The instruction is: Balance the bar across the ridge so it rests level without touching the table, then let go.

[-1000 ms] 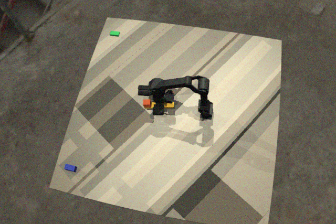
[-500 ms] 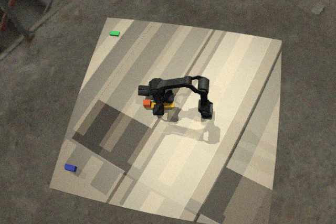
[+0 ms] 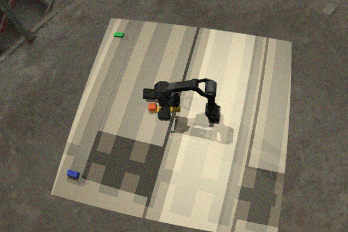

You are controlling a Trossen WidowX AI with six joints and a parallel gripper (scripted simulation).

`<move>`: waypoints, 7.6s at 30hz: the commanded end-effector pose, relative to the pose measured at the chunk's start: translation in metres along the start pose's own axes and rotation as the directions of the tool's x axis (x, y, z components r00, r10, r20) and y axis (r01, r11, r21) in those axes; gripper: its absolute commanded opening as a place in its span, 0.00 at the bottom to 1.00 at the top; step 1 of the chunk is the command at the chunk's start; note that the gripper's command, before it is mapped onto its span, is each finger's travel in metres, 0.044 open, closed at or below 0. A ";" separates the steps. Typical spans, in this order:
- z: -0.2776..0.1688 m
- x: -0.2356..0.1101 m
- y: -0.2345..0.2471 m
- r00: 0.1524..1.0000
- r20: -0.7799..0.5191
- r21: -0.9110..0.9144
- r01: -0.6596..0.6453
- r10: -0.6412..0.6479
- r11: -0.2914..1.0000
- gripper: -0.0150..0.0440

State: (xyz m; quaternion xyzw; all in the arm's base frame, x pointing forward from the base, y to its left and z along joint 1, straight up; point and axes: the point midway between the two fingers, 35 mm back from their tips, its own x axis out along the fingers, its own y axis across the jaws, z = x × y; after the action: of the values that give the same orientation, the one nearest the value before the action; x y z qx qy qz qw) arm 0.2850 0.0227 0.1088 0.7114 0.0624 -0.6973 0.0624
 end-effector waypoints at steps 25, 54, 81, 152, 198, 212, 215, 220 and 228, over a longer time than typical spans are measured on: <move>-0.001 0.002 0.000 1.000 -0.003 0.000 0.000 0.000 1.000 0.25; 0.000 0.005 0.000 1.000 -0.003 0.000 0.000 0.000 1.000 0.25; 0.000 0.007 0.000 1.000 -0.003 0.000 0.000 0.000 1.000 0.25; 0.000 0.004 0.000 1.000 -0.003 0.000 0.000 0.000 1.000 0.25; 0.000 0.004 0.000 1.000 -0.002 0.000 0.000 0.000 1.000 0.25; 0.000 0.004 0.000 1.000 -0.002 0.000 0.000 0.000 1.000 0.39; 0.000 0.004 0.000 1.000 -0.002 0.000 0.000 0.000 1.000 0.52; 0.000 0.004 0.000 1.000 -0.002 0.000 0.000 0.000 1.000 0.54; 0.000 0.004 0.000 1.000 -0.002 0.000 0.000 0.000 1.000 0.54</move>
State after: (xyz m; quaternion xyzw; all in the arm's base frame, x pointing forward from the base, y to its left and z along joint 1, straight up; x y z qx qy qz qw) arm 0.2848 0.0226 0.1049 0.7122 0.0623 -0.6964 0.0622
